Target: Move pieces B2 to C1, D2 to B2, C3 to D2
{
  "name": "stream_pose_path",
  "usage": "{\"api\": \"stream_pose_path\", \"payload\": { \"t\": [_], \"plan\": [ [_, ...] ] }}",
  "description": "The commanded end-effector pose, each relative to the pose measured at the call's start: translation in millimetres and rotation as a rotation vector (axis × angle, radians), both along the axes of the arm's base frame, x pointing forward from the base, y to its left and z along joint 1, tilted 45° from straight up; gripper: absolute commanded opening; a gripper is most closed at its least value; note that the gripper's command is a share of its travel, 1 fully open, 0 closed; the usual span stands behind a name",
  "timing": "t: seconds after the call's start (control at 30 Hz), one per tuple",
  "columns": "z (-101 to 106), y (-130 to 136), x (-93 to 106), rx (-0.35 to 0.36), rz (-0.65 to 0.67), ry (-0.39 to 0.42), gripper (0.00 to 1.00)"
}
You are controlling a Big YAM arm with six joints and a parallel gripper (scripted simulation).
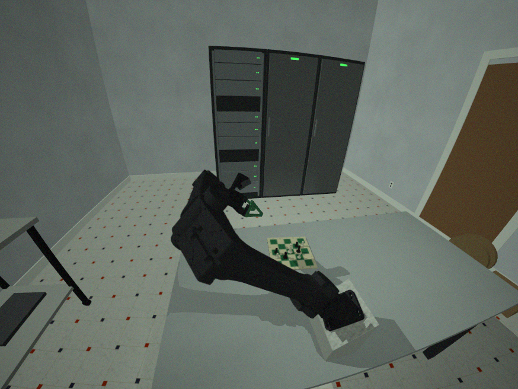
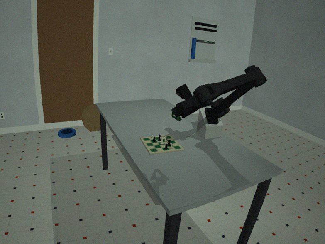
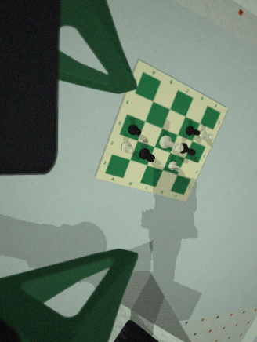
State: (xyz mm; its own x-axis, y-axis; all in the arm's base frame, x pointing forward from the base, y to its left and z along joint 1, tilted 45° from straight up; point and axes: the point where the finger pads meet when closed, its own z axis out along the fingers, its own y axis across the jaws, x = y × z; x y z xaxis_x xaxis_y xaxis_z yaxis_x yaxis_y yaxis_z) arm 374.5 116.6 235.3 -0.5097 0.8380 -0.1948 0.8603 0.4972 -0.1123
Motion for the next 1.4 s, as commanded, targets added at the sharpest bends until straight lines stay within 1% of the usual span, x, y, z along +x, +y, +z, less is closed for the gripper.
{"api": "stream_pose_path", "payload": {
  "t": [0.0, 0.53, 0.57, 0.6, 0.63, 0.7, 0.73, 0.8, 0.83, 0.87, 0.9, 0.93, 1.0, 1.03, 1.1, 1.13, 1.17, 1.2, 1.27, 1.3, 1.37],
  "plan": [
    [2.9, -1.3, 1.0, 0.003, -0.003, -0.007, 1.0],
    [2.9, -1.3, 1.0, 0.003, -0.003, -0.007, 1.0],
    [9.9, -2.7, 5.8, 0.01, -0.016, -0.027, 1.0],
    [-1.4, -8.8, 5.5, 0.011, -0.046, -0.012, 1.0],
    [-9.0, -9.0, 6.3, 0.021, -0.063, 0.003, 1.0],
    [-27.0, -11.0, 5.9, 0.077, -0.134, 0.03, 1.0],
    [-40.6, -12.6, 5.2, 0.121, -0.191, 0.051, 1.0],
    [-73.8, -16.6, 2.7, 0.235, -0.339, 0.107, 1.0],
    [-73.8, -16.6, 2.7, 0.236, -0.343, 0.108, 1.0],
    [-91.6, -18.9, 0.6, 0.304, -0.433, 0.142, 1.0],
    [-106.7, -19.9, -2.5, 0.359, -0.483, 0.167, 1.0],
    [-108.9, -21.2, -2.0, 0.375, -0.529, 0.178, 1.0],
    [-139.1, -26.0, -8.0, 0.495, -0.656, 0.239, 1.0],
    [-151.0, -28.3, -11.1, 0.55, -0.714, 0.268, 1.0],
    [-151.0, -28.3, -11.1, 0.55, -0.714, 0.268, 1.0],
    [-160.6, -30.4, -14.1, 0.643, -0.871, 0.316, 1.0],
    [-160.6, -30.4, -14.1, 0.654, -0.896, 0.319, 1.0],
    [-167.9, -32.4, -16.7, 0.71, -0.966, 0.347, 1.0],
    [-172.6, -35.6, -19.7, 0.797, -1.061, 0.378, 1.0],
    [-173.4, -36.6, -20.5, 0.823, -1.088, 0.386, 1.0],
    [-174.4, -37.5, -21.3, 0.844, -1.11, 0.394, 1.0]
  ]
}}
